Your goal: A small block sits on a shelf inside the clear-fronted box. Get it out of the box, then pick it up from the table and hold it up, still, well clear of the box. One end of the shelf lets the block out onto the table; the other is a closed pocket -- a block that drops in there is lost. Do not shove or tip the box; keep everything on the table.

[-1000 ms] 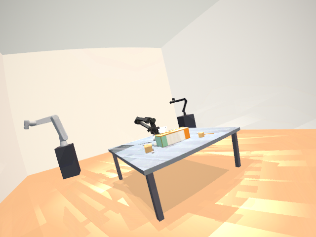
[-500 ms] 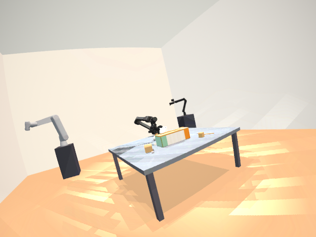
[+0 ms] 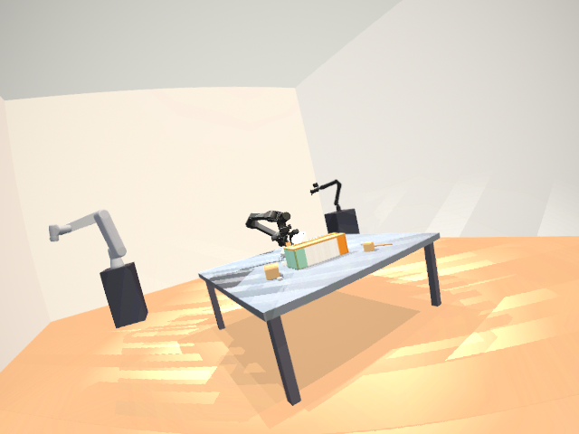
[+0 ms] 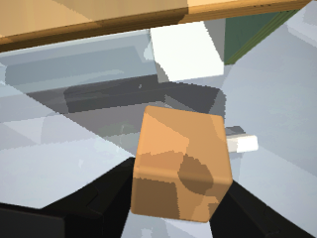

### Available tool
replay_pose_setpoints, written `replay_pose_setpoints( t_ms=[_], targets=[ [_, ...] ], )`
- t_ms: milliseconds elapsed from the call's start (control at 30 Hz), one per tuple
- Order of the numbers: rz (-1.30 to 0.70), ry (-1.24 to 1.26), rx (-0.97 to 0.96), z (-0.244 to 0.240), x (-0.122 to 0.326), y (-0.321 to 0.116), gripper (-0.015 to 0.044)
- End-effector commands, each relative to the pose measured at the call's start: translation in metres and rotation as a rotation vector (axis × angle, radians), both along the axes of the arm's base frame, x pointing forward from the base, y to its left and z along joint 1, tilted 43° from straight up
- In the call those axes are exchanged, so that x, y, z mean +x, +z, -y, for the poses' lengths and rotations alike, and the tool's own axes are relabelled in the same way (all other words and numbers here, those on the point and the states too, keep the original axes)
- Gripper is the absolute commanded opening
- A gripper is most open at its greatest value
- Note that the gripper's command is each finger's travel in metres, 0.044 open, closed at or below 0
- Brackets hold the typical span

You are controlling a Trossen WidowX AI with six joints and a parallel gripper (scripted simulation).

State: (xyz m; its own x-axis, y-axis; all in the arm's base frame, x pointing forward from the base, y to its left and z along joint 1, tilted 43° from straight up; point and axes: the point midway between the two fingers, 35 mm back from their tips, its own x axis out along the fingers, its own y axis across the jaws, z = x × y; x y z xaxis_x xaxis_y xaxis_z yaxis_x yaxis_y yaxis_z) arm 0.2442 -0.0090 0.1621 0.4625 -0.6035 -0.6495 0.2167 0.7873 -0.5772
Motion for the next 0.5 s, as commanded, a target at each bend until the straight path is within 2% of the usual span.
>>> replay_pose_setpoints(
  t_ms=[0, 467],
  targets=[
    [-0.091, 0.094, -0.082, -0.0027, -0.0010, 0.0008, 0.0000],
    [-0.454, 0.473, -0.392, -0.0124, -0.0084, 0.0046, 0.0000]
  ],
)
